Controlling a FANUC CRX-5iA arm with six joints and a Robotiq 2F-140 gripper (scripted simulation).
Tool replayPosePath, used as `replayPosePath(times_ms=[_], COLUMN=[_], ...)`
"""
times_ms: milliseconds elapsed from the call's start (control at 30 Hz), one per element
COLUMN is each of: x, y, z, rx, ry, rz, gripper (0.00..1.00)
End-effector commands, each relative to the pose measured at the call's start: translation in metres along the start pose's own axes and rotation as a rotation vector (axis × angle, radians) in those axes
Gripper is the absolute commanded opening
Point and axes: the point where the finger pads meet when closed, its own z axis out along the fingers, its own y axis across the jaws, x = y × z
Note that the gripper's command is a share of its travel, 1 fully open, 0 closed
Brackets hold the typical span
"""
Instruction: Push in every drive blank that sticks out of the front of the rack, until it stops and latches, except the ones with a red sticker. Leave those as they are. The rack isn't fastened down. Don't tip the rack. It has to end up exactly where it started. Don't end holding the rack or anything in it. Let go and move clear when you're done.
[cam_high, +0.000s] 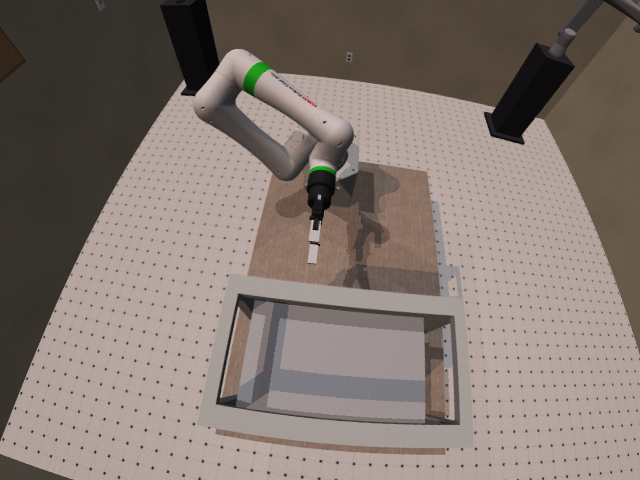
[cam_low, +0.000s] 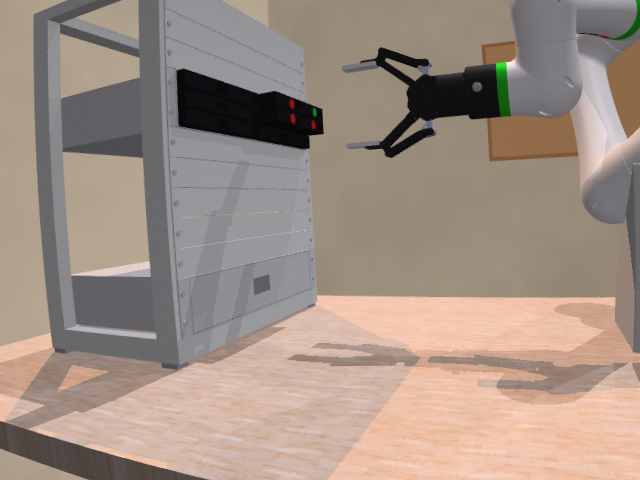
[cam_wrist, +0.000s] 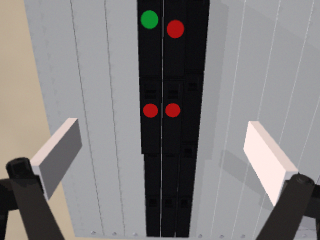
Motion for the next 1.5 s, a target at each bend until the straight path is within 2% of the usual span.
replayPosePath(times_ms=[0,167,300,1467], x=[-0.005,-0.010,-0.012,-0.012], y=[0.000,0.000,0.000,0.000], z=[0.022,0.044,0.053,0.055], rx=[0.002,0.002,0.002,0.002], ry=[0.000,0.000,0.000,0.000], rz=[0.001,0.001,0.001,0.001], gripper=[1.00,1.00,1.00,1.00])
